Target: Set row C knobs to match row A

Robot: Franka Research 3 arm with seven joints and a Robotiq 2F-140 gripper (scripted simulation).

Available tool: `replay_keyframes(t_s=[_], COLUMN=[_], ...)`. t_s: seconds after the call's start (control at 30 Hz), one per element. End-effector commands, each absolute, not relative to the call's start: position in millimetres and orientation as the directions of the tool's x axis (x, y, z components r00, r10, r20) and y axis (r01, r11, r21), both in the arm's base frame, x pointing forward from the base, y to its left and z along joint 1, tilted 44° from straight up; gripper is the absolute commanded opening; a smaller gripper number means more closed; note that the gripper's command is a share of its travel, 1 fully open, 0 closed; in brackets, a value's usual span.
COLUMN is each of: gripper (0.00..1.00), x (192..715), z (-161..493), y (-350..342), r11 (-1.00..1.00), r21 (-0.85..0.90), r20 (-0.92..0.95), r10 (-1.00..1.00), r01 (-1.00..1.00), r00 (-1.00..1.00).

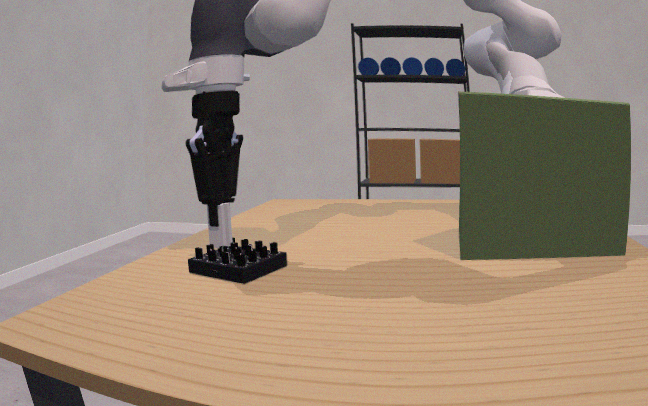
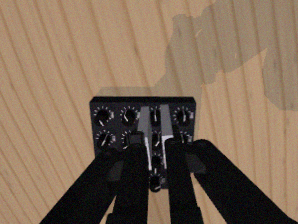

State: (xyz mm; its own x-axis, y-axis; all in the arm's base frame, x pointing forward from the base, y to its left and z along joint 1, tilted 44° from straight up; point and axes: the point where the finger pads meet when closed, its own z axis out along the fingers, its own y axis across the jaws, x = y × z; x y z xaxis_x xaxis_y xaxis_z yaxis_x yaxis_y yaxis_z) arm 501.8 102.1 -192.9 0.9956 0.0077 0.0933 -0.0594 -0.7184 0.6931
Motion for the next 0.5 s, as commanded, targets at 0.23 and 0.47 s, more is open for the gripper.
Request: replay_keyframes(t_s=[0.23,0.47], gripper=[0.05,0.05], x=[502.4,502.4], z=[-194.0,-194.0], y=[102.6,102.6], r11=[-0.696,-0.674], r21=[0.694,0.683], r20=[-0.077,-0.144], r10=[0.187,0.253], r01=[0.187,0.281], r00=[0.979,0.957])
